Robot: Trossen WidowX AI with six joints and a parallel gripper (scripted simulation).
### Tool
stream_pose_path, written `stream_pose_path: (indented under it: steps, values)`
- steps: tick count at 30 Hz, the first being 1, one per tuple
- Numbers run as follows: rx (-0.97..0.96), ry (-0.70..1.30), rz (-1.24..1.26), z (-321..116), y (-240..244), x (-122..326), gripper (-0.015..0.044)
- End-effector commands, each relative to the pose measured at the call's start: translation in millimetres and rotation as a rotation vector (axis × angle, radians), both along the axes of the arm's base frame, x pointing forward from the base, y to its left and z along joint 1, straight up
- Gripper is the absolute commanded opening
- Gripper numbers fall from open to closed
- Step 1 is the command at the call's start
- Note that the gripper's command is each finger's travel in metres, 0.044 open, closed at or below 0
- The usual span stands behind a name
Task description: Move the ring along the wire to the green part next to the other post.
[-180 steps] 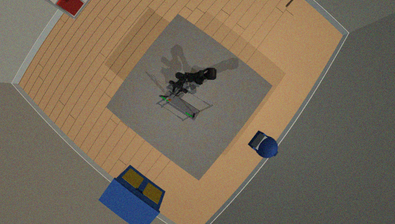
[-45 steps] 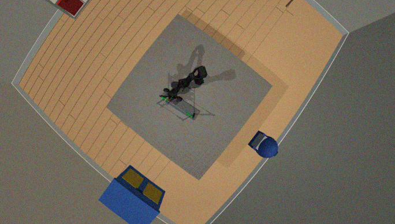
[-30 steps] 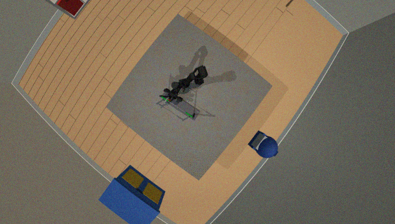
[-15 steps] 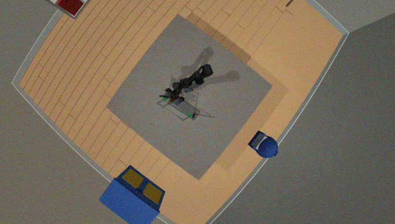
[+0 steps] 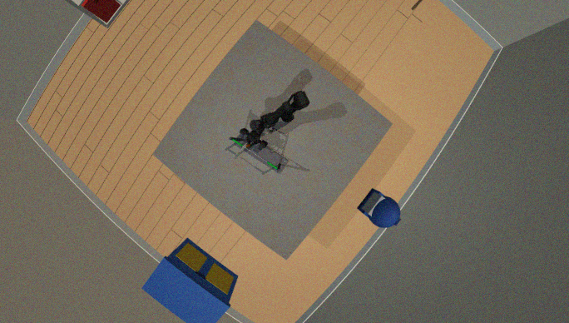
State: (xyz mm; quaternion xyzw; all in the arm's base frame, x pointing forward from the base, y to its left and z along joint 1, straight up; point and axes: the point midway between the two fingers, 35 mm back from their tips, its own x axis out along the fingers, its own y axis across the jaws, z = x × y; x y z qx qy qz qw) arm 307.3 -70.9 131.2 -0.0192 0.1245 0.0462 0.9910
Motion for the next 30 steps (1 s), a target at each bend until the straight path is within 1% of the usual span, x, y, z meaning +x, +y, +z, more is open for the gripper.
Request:
stream_pose_path:
  steps: [1, 30]
  values:
    - [-0.014, 0.002, 0.002, -1, 4, -1, -0.0150]
    - [-0.103, -0.005, 0.030, -2, 20, -2, -0.0150]
